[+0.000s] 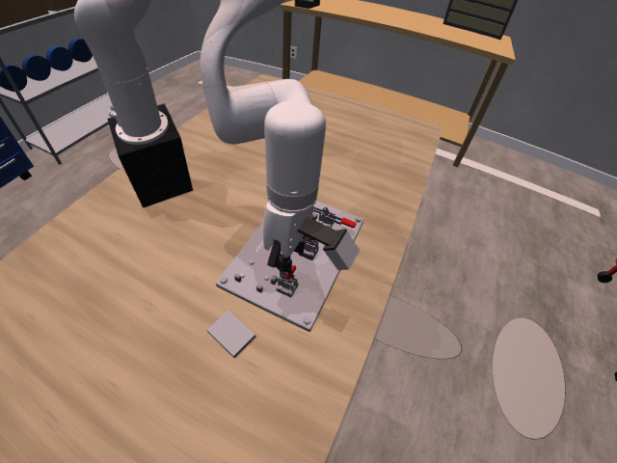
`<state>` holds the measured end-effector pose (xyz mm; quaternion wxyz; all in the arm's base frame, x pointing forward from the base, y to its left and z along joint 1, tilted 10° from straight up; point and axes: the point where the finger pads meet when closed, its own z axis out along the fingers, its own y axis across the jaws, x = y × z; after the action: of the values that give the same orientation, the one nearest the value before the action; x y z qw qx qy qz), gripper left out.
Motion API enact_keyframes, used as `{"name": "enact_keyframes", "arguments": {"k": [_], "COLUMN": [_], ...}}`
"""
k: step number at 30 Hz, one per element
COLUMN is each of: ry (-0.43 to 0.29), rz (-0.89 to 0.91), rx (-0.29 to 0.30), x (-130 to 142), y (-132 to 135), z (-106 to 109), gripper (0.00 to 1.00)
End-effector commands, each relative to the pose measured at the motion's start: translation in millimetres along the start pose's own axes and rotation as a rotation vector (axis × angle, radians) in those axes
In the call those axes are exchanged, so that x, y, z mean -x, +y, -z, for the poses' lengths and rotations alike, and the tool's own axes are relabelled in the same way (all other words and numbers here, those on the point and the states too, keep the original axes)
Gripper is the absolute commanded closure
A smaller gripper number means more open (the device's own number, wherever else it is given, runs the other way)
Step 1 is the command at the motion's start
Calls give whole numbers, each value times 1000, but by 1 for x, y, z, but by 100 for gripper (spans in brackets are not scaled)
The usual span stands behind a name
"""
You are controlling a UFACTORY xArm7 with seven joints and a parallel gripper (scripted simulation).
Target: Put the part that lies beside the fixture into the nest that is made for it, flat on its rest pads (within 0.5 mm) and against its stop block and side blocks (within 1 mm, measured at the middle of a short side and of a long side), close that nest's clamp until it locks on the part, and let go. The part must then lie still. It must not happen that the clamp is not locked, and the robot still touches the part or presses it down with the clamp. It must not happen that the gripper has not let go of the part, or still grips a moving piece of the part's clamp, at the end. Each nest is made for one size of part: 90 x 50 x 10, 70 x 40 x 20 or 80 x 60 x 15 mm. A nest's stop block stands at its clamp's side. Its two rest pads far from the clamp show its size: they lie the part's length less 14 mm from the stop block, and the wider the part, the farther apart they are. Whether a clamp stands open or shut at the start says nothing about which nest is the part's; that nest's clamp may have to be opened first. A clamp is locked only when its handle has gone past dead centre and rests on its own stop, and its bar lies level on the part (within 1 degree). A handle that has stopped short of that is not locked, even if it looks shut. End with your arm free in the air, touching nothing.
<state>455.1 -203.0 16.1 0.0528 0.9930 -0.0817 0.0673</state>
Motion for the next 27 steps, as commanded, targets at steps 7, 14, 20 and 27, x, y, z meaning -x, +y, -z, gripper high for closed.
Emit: {"name": "enact_keyframes", "arguments": {"k": [7,14,20,27], "ry": [4,4,4,4], "rz": [0,0,0,0], "rx": [1,1,1,1], "x": [-2,-2,-1,-1], "y": [0,0,0,0], "z": [2,13,43,63], "gripper": [53,0,0,0]}}
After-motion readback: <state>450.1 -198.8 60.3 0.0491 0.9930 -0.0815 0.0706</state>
